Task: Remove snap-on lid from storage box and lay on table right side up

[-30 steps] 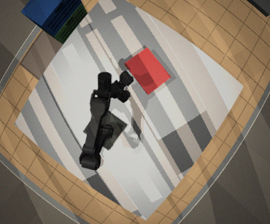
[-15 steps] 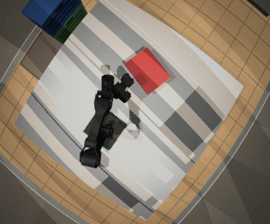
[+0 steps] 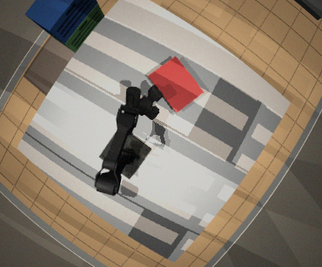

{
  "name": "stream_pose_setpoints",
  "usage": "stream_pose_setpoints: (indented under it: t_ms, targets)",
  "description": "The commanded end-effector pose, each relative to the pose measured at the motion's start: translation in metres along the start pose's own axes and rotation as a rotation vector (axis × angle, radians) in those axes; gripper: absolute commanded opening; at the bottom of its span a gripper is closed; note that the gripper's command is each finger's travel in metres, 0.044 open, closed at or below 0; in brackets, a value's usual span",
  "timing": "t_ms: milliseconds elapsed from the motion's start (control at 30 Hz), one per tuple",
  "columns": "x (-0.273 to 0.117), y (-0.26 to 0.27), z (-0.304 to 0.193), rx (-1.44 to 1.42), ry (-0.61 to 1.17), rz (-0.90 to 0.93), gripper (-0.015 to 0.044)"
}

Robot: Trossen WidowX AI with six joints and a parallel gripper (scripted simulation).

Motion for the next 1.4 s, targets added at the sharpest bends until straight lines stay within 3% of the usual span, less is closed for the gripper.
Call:
stream_pose_setpoints:
  t_ms: [0, 867, 933, 1300, 1367]
  targets:
    - [0.006, 0.000, 0.000, -0.004, 0.002, -0.001, 0.0235]
    - [0.044, -0.001, 0.002, -0.004, 0.003, 0.003, 0.0235]
    - [0.044, -0.001, 0.002, -0.004, 0.003, 0.003, 0.0183]
    - [0.044, -0.001, 0.002, -0.004, 0.003, 0.003, 0.0109]
    - [0.044, -0.001, 0.002, -0.004, 0.003, 0.003, 0.0057]
Point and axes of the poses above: the point midway between the two fingers, 35 mm back from their tips, its own x axis out along the fingers, its own y axis across the jaws, z = x × y, the point moved 5 cm from there along -x, back along the fingers, and after that the axes turned 1 degree about x, right-handed, at the moved point
